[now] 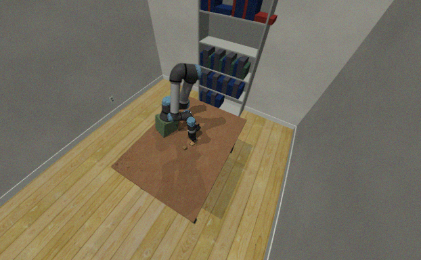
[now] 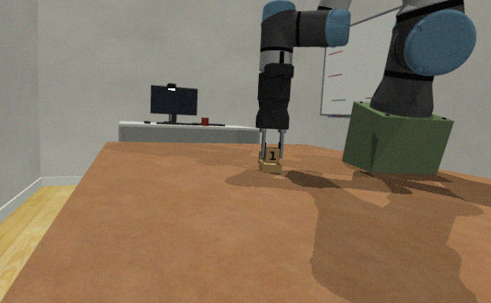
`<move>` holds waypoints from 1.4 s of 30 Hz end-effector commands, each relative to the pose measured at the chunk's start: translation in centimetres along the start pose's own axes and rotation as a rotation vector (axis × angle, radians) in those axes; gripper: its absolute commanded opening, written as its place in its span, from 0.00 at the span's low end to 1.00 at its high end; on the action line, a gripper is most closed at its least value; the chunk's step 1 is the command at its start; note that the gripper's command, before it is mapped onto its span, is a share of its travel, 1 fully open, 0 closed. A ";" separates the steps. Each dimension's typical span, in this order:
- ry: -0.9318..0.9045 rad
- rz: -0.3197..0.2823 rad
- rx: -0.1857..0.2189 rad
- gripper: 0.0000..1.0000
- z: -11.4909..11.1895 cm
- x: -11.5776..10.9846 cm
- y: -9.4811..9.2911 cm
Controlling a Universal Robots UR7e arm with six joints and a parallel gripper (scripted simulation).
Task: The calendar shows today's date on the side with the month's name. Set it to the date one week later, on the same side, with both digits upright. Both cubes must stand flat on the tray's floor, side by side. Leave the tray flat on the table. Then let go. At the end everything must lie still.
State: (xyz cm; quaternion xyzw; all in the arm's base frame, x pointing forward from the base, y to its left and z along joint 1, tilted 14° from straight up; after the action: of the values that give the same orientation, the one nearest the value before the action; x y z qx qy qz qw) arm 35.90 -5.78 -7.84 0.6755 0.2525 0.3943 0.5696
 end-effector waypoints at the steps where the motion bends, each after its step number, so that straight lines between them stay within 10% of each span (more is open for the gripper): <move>1: 0.000 0.000 -0.001 0.60 0.0 0.0 0.0; 42: 0.000 0.000 -0.001 0.60 0.0 0.0 -0.6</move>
State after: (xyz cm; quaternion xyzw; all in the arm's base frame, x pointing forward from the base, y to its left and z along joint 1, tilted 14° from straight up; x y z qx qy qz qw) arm 35.96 -5.69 -8.25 0.6754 0.2525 0.3944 0.5697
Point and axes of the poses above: the point where the finger pads meet when closed, its own y axis back along the fingers, its own z axis across the jaws, x = y × z, the point moved 1 cm from there along y, back along the fingers, and after that the axes turned 8 degrees about -y, right-handed, at the moved point
